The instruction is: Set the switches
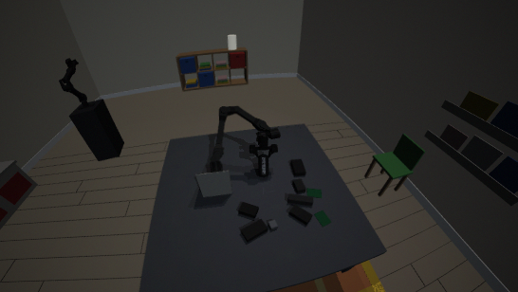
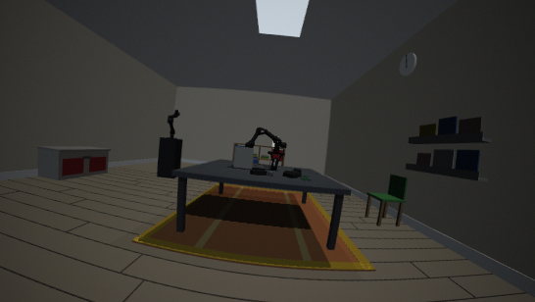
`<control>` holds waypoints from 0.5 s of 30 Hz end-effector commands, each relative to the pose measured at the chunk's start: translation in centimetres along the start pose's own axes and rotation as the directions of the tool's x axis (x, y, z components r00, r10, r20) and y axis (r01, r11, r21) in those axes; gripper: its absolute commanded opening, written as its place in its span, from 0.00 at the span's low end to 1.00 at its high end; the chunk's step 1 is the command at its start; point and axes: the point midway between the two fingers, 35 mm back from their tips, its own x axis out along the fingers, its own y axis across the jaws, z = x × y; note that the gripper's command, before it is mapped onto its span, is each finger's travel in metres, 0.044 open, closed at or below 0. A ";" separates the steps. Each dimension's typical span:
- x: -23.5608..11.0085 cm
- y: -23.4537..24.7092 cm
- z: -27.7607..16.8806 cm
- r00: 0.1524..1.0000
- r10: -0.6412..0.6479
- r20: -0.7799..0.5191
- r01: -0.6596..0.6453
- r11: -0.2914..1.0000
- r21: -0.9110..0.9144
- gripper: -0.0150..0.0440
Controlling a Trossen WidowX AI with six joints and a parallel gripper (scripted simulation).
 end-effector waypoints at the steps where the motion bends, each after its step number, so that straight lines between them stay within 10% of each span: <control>1: 0.2 0.0 0.0 1.000 0.000 -0.013 0.000 1.000 0.006 0.83; 15: 1.1 0.0 0.8 1.000 0.000 -0.012 0.000 1.000 0.006 0.83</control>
